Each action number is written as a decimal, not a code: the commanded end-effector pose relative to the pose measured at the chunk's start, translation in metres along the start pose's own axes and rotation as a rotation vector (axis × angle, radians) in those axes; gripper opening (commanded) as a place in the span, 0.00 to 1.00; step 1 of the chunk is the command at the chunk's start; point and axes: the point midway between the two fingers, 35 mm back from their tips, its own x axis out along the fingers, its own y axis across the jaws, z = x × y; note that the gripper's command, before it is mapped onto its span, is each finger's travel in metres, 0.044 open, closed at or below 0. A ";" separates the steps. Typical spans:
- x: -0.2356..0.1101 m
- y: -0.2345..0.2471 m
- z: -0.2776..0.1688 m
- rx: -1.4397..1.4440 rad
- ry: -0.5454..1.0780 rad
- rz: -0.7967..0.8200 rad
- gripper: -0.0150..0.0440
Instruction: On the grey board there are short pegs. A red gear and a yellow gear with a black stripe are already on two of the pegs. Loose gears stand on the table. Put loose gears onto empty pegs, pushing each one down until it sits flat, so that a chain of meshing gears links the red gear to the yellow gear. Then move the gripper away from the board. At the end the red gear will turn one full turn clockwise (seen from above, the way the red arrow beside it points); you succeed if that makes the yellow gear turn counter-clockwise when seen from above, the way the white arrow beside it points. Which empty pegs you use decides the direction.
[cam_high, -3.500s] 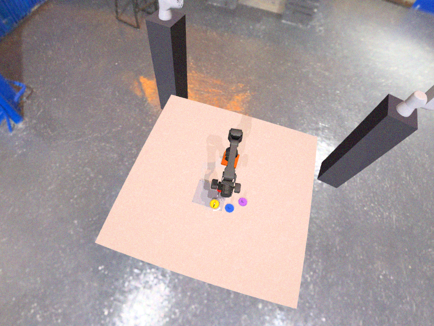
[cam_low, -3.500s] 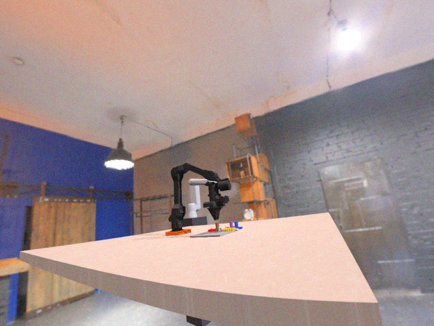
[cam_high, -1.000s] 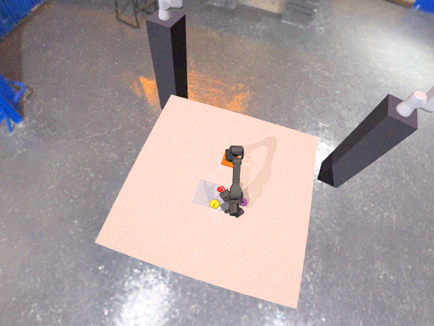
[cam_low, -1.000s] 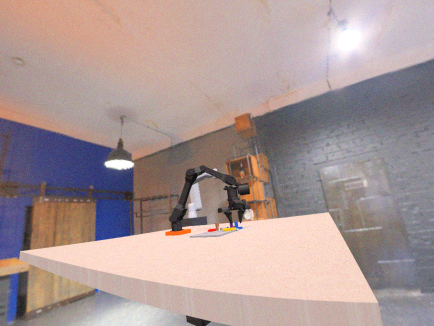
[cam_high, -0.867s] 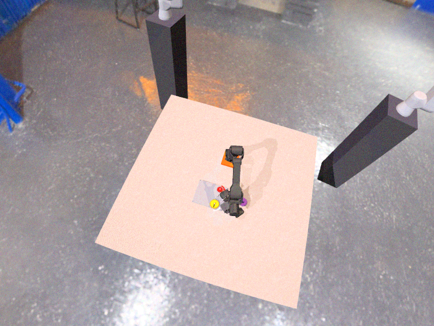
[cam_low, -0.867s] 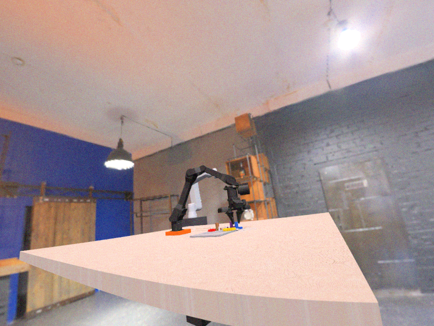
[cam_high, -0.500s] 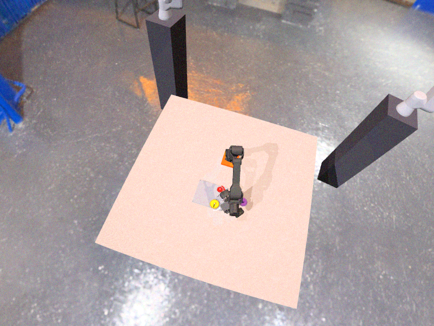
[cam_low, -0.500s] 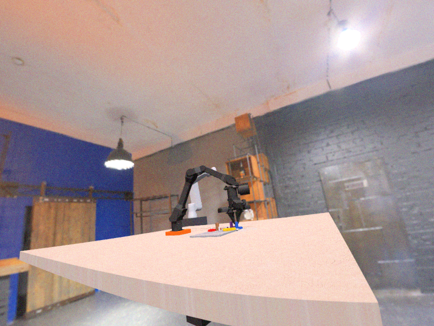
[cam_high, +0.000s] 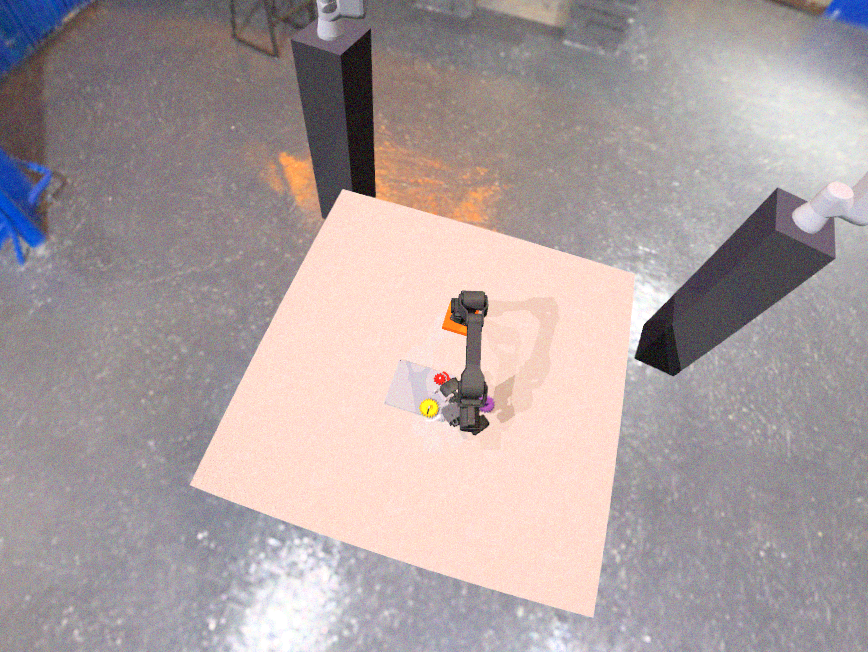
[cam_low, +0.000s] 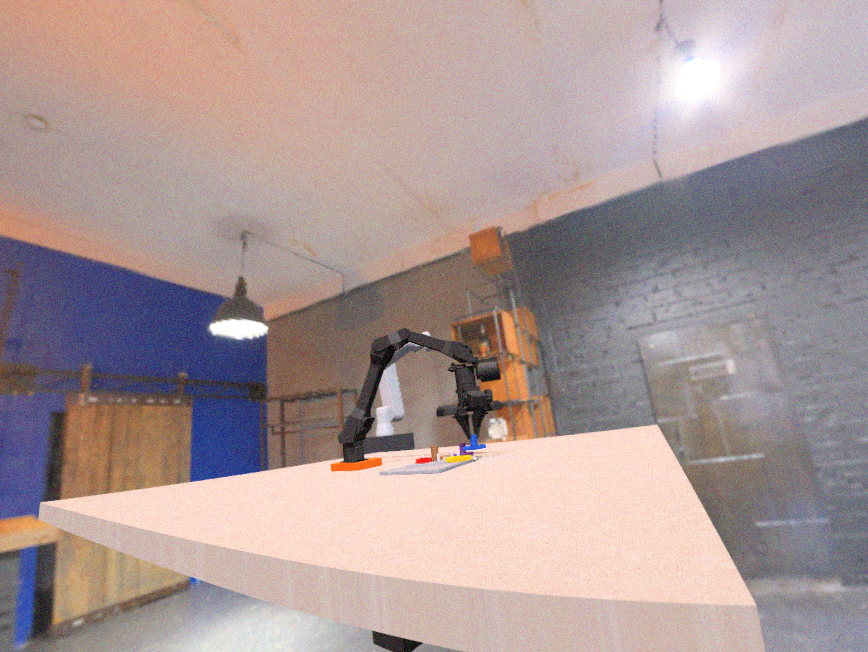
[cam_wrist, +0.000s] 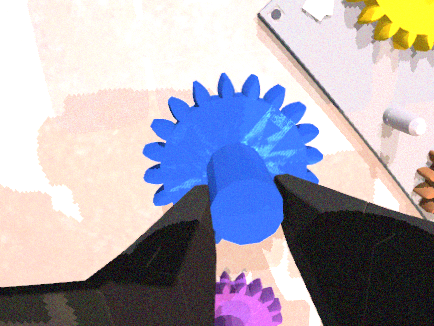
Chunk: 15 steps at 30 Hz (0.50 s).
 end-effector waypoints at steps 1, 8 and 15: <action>-0.010 0.001 0.002 0.005 -0.006 0.003 0.25; -0.025 0.003 0.003 0.004 -0.008 0.006 0.25; -0.038 0.004 0.004 0.004 -0.007 0.005 0.25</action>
